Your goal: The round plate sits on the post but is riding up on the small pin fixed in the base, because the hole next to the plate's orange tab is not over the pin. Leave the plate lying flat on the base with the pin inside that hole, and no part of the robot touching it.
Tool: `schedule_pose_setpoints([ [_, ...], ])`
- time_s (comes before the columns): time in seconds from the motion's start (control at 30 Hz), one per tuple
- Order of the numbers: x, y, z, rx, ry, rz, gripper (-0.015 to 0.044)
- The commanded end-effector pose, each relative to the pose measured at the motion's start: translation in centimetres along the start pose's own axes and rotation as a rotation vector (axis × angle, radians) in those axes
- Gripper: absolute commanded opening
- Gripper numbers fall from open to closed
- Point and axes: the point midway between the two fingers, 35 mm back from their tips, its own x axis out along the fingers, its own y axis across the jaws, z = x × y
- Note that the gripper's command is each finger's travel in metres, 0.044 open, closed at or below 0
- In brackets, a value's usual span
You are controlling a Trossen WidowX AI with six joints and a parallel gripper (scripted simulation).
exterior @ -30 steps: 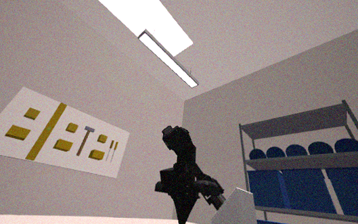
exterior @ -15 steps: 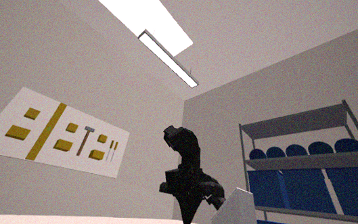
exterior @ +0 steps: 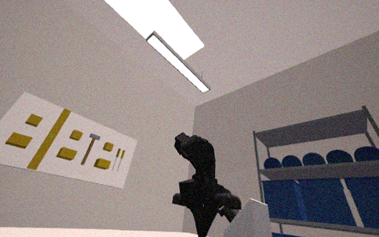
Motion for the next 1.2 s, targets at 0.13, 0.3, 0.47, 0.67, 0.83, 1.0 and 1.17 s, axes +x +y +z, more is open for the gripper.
schedule_pose_setpoints([
  [0.13,0.1,0.1,-1.1,-0.004,0.013,-0.001,0.0000],
  [0.3,0.1,0.1,-1.6,-0.004,0.013,-0.001,0.0000],
  [0.47,0.1,0.1,-2.0,-0.004,0.013,-0.001,0.0000],
  [0.67,0.1,0.0,-2.4,-0.004,0.013,-0.001,0.0000],
  [0.83,0.1,0.0,-2.7,-0.005,0.013,-0.001,0.0000],
  [1.0,0.1,-0.1,-2.9,-0.005,0.014,-0.001,0.0000],
  [1.17,-0.2,-0.1,-3.0,-0.005,0.014,-0.001,0.0000],
])
